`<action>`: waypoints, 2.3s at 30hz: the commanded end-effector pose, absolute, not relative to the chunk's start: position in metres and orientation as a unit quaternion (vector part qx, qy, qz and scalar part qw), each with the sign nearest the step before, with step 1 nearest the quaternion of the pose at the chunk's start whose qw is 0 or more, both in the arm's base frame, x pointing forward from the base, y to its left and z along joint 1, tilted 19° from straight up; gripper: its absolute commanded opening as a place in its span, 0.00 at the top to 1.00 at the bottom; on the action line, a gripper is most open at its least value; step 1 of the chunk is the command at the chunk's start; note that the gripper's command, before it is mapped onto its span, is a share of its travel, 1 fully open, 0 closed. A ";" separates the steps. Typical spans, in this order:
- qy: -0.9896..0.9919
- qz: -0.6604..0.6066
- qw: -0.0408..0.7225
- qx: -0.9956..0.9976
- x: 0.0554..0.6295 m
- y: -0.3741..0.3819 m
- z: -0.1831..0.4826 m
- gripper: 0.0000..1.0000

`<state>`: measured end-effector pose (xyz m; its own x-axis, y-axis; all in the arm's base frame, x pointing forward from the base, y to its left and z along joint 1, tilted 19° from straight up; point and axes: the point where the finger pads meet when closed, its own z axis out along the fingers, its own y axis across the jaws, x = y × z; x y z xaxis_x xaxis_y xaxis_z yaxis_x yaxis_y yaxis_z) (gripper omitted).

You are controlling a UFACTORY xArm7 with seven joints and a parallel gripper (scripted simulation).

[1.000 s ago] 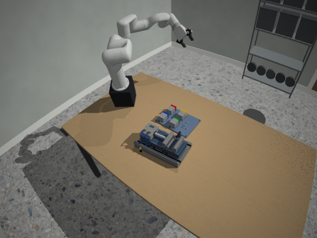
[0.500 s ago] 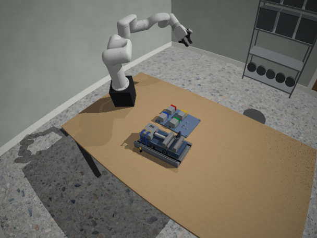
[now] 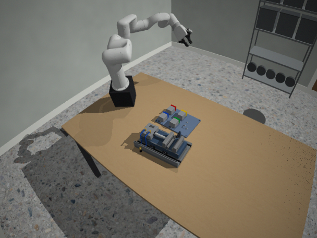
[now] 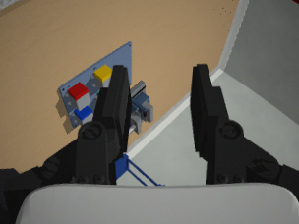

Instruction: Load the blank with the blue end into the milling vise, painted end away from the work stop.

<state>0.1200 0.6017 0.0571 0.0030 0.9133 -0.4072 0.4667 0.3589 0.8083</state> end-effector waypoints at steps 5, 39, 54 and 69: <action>0.667 0.233 0.483 0.517 0.119 0.603 0.060 0.60; 0.667 0.233 0.483 0.517 0.119 0.603 0.060 0.60; 0.667 0.233 0.483 0.517 0.119 0.603 0.060 0.00; 0.698 0.171 0.405 0.565 0.136 0.571 0.067 0.00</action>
<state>0.1349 0.5724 0.0638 -0.0202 0.9241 -0.3817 0.6348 0.3068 0.7092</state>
